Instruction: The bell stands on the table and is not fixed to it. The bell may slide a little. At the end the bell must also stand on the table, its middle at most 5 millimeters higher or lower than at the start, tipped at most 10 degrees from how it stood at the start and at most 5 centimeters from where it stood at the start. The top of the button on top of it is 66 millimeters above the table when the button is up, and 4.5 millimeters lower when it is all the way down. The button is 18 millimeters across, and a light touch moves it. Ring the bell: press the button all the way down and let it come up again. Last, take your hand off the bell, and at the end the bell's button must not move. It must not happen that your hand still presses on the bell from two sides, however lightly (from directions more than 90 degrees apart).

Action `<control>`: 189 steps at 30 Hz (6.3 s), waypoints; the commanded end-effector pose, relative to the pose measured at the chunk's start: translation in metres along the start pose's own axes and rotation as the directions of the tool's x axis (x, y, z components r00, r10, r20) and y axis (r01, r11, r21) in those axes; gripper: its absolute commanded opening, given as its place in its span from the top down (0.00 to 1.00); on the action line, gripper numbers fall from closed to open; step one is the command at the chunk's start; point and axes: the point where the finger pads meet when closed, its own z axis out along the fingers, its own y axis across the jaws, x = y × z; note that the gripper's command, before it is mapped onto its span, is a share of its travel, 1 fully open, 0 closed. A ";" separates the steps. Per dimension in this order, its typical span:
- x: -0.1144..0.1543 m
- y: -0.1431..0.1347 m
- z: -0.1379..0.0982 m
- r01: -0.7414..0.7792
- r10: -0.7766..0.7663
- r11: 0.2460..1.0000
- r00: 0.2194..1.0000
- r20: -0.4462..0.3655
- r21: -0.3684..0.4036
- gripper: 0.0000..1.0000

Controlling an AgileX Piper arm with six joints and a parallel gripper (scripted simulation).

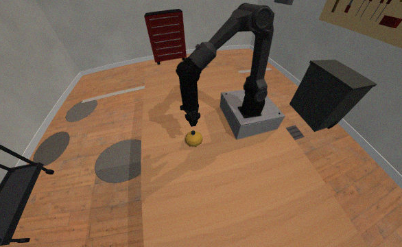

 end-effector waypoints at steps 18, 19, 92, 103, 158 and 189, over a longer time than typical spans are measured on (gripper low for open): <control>0.000 0.000 -0.001 0.003 -0.003 1.000 1.000 0.003 0.000 1.00; 0.000 0.000 -0.001 0.003 -0.003 1.000 1.000 0.003 0.000 1.00; -0.001 0.000 0.040 0.002 -0.002 1.000 1.000 -0.002 0.001 1.00; -0.001 0.000 0.054 0.002 -0.002 1.000 1.000 -0.001 0.001 1.00; -0.002 0.000 0.062 0.002 -0.002 1.000 1.000 0.000 0.001 1.00; -0.002 0.000 0.071 0.002 -0.002 1.000 1.000 0.001 0.001 1.00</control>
